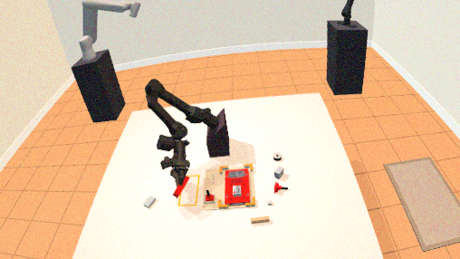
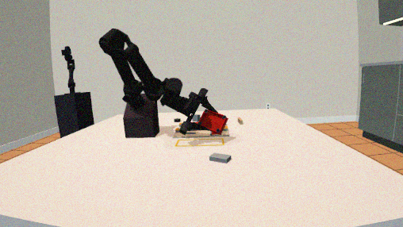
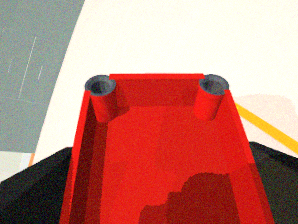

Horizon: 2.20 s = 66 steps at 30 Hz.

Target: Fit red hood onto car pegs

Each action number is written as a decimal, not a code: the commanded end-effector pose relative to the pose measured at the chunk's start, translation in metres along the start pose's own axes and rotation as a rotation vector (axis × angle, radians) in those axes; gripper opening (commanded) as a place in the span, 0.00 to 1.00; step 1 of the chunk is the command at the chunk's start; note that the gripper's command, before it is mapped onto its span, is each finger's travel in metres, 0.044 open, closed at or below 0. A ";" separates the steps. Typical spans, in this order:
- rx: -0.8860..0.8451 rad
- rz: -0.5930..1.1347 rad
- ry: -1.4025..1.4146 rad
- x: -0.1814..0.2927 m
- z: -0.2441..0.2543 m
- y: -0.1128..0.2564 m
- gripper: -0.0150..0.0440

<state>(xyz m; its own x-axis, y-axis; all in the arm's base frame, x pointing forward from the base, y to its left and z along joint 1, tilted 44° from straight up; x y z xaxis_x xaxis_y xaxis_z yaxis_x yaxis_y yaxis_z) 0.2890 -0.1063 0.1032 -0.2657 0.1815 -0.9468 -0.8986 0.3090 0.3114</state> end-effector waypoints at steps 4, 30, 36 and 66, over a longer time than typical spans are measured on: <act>0.002 -0.002 -0.195 0.000 0.000 0.000 0.25; 0.002 -0.003 -0.870 0.001 -0.002 -0.001 0.25; 0.002 -0.003 -1.052 0.004 -0.005 -0.002 0.25; 0.003 -0.004 -1.890 0.032 -0.042 -0.009 0.25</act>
<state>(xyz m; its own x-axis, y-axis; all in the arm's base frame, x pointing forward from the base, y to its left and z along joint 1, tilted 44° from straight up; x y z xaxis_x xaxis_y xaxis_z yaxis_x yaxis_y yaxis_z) 0.2768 -0.1402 0.0724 0.4039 0.8487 0.3414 -0.9031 0.3105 0.2967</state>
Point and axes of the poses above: the point midway between the two fingers, 35 mm back from their tips, its own y axis back along the fingers, its own z axis across the jaws, x = y × z, the point moved 5 cm from there along y, back along the fingers, and after that the axes turned 12 degrees about y, right-handed, at the moved point
